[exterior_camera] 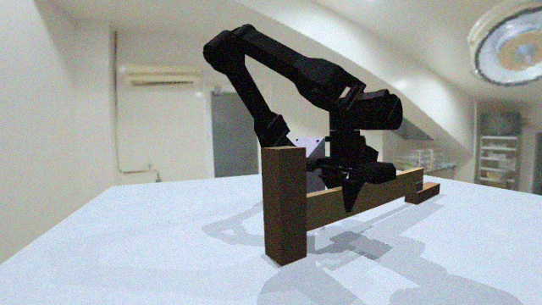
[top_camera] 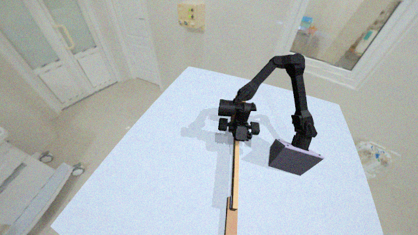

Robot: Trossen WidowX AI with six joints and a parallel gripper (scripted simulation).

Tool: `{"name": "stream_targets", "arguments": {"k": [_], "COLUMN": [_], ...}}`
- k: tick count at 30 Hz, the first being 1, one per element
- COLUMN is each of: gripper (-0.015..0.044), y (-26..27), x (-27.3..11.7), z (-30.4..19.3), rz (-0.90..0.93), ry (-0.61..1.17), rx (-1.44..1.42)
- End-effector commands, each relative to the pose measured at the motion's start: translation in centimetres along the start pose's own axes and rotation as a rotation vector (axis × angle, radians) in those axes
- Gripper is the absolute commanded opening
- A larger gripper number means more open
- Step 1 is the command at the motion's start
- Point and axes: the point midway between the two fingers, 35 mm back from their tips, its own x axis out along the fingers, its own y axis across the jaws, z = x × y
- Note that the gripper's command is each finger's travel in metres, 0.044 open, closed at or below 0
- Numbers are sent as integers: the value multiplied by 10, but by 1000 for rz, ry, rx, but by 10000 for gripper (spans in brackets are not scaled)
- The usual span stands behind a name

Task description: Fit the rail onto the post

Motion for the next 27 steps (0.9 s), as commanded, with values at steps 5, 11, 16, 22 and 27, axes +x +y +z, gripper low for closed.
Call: {"name": "stream_targets", "arguments": {"k": [5,11,16,22,27], "gripper": [0,0,0,0,0], "y": [1,1,1,1,1], "x": [0,1,1,2,2], "z": [-4,-4,-4,-4,-4], "rz": [-1,-1,-1,-1,-1], "ry": [1,2,2,2,2], "rx": [-3,-3,-3,-3,-3]}}
